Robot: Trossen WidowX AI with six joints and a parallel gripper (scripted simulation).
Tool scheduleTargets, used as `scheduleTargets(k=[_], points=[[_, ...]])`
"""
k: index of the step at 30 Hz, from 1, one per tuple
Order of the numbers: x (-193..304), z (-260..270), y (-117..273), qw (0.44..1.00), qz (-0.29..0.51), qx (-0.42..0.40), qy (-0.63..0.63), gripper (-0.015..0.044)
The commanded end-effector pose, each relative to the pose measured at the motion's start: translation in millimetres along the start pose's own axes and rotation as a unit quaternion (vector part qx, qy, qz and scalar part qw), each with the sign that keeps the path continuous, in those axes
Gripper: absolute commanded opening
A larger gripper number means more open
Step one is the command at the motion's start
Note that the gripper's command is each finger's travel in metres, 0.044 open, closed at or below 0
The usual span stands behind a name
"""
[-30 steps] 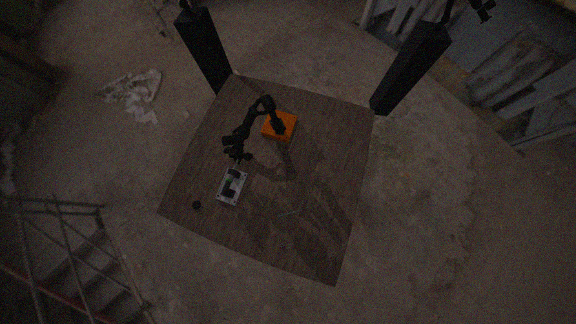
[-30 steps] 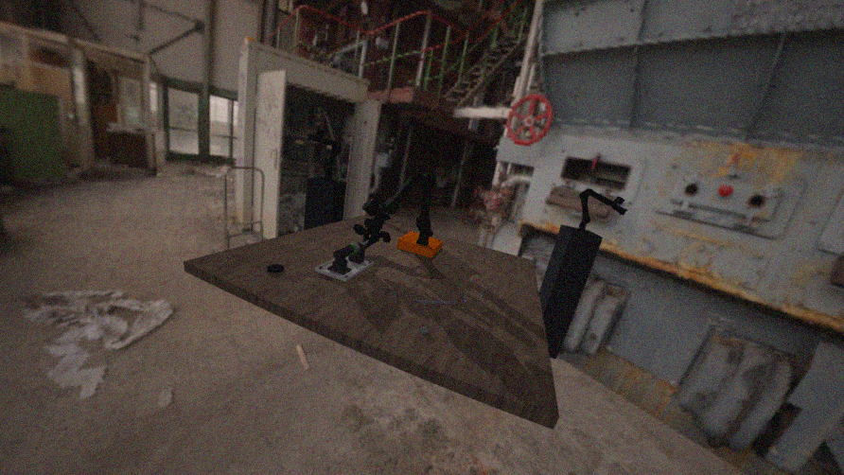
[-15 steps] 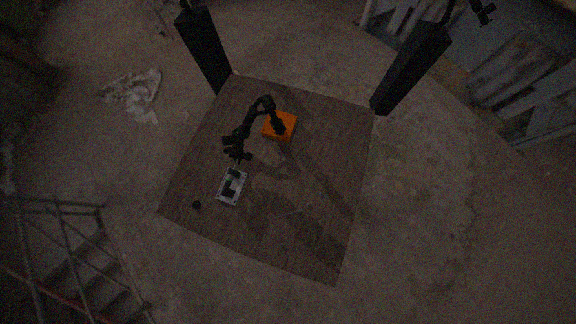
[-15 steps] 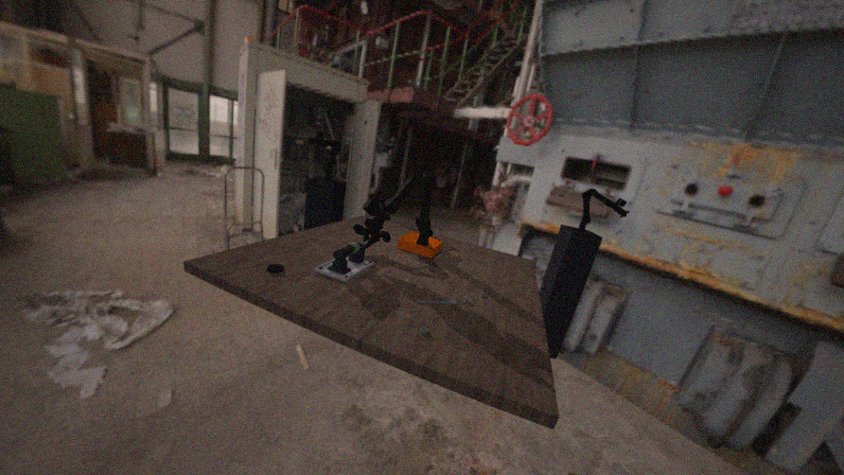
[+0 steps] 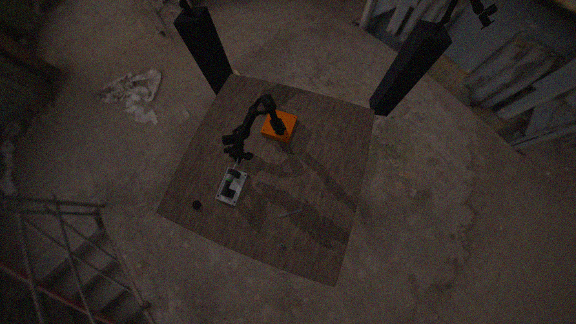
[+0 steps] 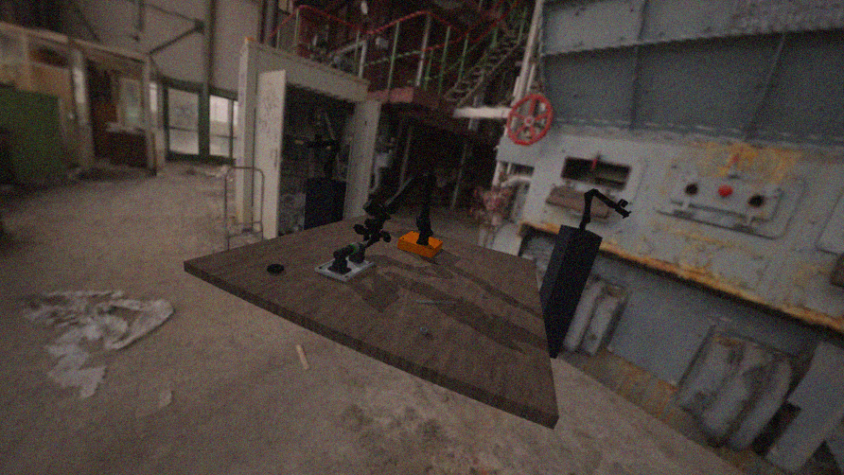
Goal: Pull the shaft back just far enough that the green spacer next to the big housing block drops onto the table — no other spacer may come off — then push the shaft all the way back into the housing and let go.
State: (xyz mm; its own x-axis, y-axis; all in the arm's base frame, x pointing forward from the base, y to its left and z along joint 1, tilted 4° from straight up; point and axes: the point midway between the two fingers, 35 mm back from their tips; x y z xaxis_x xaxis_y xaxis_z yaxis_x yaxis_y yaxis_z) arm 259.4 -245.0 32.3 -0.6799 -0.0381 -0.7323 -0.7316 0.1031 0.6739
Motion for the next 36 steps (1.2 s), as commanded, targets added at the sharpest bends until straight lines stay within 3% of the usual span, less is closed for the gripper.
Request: scheduleTargets(k=[1,36], points=[[0.5,0.3,1.0,1.0,0.0,0.001,0.002,0.0],[3.5,0.9,3.9,1.0,0.0,0.001,0.002,0.0]])
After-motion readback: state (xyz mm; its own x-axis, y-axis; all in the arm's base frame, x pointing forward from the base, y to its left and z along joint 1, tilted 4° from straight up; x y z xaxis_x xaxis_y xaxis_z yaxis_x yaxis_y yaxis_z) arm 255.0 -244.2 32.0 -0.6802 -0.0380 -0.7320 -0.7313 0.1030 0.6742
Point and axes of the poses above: the point midway between the two fingers, 35 mm back from their tips, its own y axis back along the fingers, its own z axis across the jaws, x = y × z, and after that the axes turned 12 degrees about y, right-handed
